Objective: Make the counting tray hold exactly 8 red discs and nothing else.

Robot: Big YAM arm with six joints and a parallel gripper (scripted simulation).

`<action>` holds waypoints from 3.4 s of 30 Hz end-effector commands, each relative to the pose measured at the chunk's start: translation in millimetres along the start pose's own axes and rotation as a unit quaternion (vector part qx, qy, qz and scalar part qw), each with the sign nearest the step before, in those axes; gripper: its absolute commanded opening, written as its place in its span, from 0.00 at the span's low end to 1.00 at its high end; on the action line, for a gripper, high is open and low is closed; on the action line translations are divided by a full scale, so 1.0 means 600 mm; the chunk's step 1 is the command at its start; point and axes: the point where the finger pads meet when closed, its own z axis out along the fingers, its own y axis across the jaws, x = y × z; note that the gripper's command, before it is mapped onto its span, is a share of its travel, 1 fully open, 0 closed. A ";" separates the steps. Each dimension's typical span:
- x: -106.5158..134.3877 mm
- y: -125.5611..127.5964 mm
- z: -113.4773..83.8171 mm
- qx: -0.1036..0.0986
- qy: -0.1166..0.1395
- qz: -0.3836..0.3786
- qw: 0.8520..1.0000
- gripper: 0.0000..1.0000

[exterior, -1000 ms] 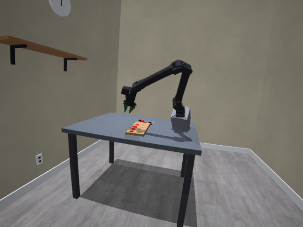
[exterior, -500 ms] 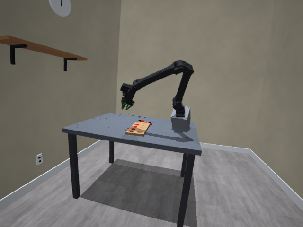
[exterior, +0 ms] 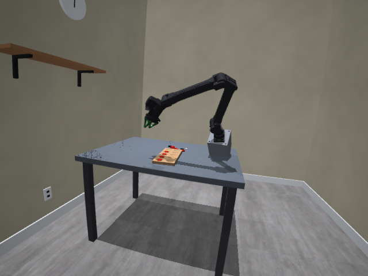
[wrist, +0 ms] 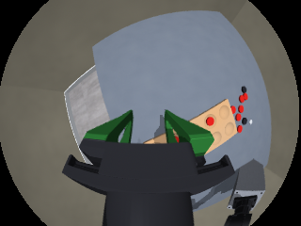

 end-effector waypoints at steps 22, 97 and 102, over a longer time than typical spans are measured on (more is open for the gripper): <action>-0.115 0.108 -0.092 -0.057 -0.141 -0.176 0.973 0.46; -0.258 0.234 -0.307 0.022 -0.427 -0.471 0.772 0.46; -0.276 0.120 -0.212 0.058 -0.353 -0.439 0.825 0.46</action>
